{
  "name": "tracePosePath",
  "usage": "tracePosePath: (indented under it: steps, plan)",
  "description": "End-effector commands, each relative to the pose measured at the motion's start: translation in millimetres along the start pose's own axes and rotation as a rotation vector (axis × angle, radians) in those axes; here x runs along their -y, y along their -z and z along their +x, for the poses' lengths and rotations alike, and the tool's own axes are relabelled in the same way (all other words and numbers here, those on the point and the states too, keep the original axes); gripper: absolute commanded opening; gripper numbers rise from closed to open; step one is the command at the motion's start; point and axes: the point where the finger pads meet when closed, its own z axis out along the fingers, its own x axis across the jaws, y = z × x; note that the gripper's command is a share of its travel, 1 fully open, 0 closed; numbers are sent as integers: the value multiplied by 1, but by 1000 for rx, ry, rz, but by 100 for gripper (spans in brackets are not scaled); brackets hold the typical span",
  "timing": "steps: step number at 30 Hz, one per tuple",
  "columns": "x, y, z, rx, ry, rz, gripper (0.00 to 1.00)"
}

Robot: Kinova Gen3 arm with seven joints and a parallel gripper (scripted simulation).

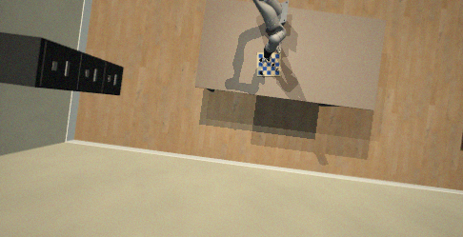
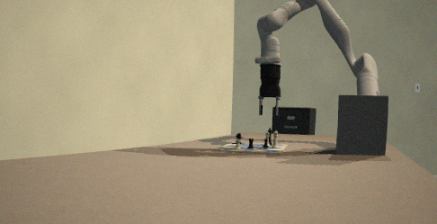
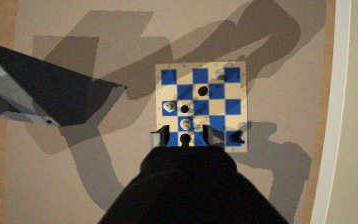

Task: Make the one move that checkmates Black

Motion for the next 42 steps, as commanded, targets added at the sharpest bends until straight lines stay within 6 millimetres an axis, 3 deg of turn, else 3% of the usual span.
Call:
tracePosePath:
  steps: [1,22,34,42]
  plan:
    - [0,1,1,-2,0,1,100]
    - [0,5,1,-2,0,1,100]
    - [0,45,0,-2,0,1,100]
    - [0,62,0,-2,0,1,100]
